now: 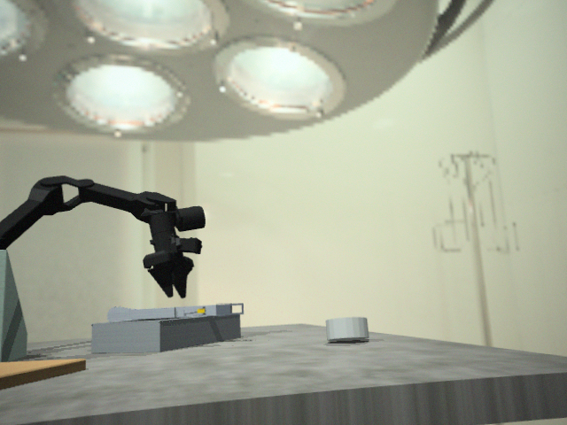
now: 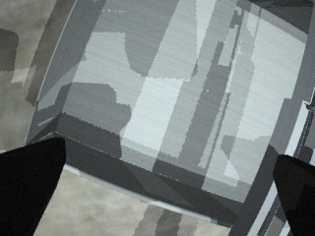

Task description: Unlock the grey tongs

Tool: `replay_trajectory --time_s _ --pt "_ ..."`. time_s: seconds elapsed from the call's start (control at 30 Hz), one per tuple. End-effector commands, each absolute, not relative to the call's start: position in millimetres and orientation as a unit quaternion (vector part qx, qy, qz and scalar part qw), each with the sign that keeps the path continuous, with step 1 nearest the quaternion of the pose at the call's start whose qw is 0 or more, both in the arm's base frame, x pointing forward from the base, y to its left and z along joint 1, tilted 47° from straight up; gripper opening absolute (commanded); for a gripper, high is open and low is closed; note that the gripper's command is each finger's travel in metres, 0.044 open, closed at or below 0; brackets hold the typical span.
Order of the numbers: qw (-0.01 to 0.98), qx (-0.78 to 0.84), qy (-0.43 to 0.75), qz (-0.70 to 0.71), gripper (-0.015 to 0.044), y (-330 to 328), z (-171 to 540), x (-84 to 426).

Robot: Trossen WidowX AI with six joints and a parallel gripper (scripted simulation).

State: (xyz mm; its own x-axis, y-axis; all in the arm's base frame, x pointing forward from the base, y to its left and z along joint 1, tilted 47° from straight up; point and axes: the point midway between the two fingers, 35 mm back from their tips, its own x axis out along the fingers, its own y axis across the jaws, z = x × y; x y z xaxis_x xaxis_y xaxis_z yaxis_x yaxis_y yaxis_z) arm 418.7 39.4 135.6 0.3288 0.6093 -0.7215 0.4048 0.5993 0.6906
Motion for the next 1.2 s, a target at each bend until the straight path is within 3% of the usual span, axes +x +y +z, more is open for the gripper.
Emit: replay_trajectory --time_s 0.0,0.37,1.17 --pt "0.66 0.449 0.599 0.067 0.044 17.7 109.4 415.3" --pt "0.578 0.491 0.649 0.068 0.044 -12.9 70.5 398.8" --pt "0.578 0.491 0.649 0.068 0.044 4.7 59.6 400.6"
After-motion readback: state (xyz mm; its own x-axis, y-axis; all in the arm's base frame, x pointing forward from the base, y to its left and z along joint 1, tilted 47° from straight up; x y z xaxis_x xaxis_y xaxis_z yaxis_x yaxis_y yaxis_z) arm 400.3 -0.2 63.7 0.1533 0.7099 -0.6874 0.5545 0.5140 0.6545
